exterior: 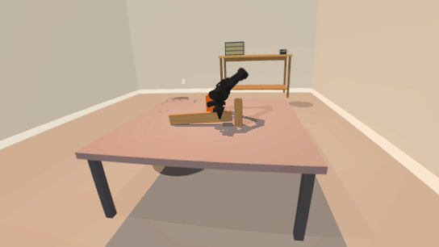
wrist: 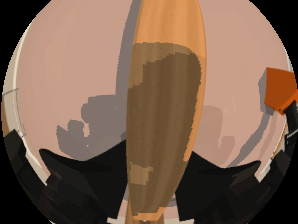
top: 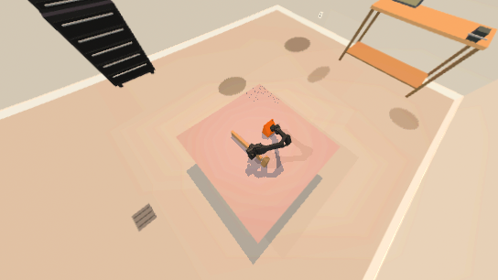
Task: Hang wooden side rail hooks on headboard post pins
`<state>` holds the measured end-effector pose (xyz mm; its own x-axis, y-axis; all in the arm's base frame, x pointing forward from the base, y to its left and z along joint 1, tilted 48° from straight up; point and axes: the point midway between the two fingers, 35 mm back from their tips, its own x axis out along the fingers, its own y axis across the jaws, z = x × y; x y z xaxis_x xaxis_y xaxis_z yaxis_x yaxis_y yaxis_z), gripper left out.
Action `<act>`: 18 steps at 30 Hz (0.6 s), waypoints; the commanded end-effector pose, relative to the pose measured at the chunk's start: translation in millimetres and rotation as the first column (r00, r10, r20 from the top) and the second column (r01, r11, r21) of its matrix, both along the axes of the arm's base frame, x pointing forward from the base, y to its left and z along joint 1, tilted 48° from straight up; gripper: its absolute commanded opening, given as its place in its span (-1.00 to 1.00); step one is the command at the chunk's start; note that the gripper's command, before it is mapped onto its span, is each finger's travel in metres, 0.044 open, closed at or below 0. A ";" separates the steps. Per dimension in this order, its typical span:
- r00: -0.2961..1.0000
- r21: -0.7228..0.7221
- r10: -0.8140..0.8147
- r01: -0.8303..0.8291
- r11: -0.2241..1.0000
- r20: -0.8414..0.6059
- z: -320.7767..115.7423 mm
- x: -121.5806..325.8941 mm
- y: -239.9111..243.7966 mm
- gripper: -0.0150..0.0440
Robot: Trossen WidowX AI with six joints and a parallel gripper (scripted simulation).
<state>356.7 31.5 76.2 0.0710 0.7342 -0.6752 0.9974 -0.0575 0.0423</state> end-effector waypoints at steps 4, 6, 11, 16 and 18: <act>1.000 0.000 -0.011 0.011 1.000 0.004 3.7 0.4 -2.8 -0.49; 1.000 0.000 -0.011 0.011 1.000 0.004 3.7 0.3 -2.5 -0.49; 1.000 0.000 -0.011 0.011 1.000 0.004 3.8 0.6 -1.7 -0.49; 1.000 0.000 -0.011 0.011 1.000 0.004 4.0 1.0 -1.1 -0.49; 1.000 0.000 -0.011 0.011 1.000 0.004 4.1 1.2 -1.0 -0.49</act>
